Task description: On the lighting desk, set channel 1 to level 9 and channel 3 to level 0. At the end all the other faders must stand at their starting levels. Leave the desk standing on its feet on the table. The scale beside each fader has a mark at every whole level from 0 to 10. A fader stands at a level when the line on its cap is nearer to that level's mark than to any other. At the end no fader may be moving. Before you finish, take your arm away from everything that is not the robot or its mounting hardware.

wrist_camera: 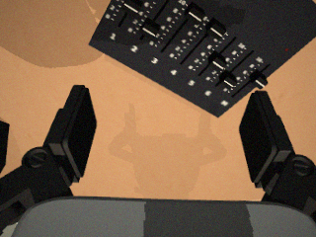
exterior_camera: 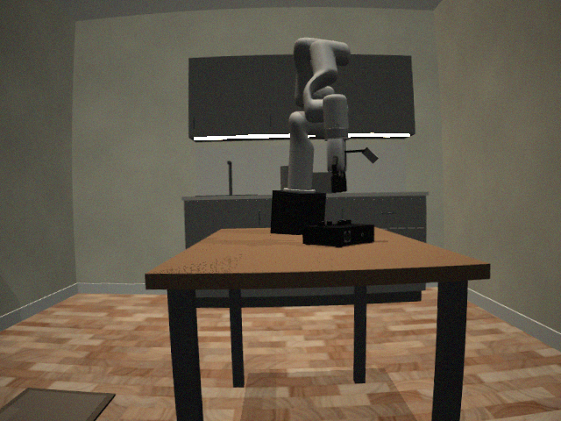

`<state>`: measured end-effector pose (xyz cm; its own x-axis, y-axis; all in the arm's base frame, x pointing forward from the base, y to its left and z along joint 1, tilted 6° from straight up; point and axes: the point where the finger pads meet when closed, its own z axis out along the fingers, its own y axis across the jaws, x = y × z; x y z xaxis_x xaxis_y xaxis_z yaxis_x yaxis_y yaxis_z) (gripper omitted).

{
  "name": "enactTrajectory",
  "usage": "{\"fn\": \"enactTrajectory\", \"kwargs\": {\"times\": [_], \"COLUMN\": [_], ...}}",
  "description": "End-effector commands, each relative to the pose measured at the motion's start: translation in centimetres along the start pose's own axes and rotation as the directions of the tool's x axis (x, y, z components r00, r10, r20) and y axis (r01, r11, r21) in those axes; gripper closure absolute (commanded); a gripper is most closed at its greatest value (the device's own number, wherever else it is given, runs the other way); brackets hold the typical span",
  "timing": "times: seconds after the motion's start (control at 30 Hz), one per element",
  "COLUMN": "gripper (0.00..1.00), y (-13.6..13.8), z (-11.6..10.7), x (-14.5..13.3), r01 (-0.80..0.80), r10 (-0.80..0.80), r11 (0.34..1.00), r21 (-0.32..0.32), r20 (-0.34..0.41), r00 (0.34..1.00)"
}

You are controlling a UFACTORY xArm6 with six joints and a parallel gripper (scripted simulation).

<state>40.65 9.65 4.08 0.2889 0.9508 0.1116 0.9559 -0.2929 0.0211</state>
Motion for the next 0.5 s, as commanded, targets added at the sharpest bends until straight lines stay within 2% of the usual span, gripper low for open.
{"fn": "enactTrajectory", "kwargs": {"times": [0.0,0.1,0.2,0.27,0.3,0.47], "gripper": [0.0,0.0,0.0,0.0,1.0,1.0], "y": [-2.1,-3.7,-4.5,-4.5,-4.5,-4.5], "z": [2.6,4.1,4.8,4.8,4.8,4.8], "x": [0.2,-0.1,-0.3,-0.3,-0.3,-0.3], "r01": [-0.274,-0.403,-0.534,-0.54,-0.54,-0.54], "r10": [0.274,0.403,0.535,0.541,0.541,0.541], "r11": [0.961,0.915,0.845,0.841,0.841,0.841], "r21": [-0.028,-0.026,-0.035,-0.036,-0.036,-0.036], "r20": [0.003,0.0,0.0,0.0,0.0,0.0], "r00": [0.962,0.915,0.845,0.841,0.841,0.841]}}
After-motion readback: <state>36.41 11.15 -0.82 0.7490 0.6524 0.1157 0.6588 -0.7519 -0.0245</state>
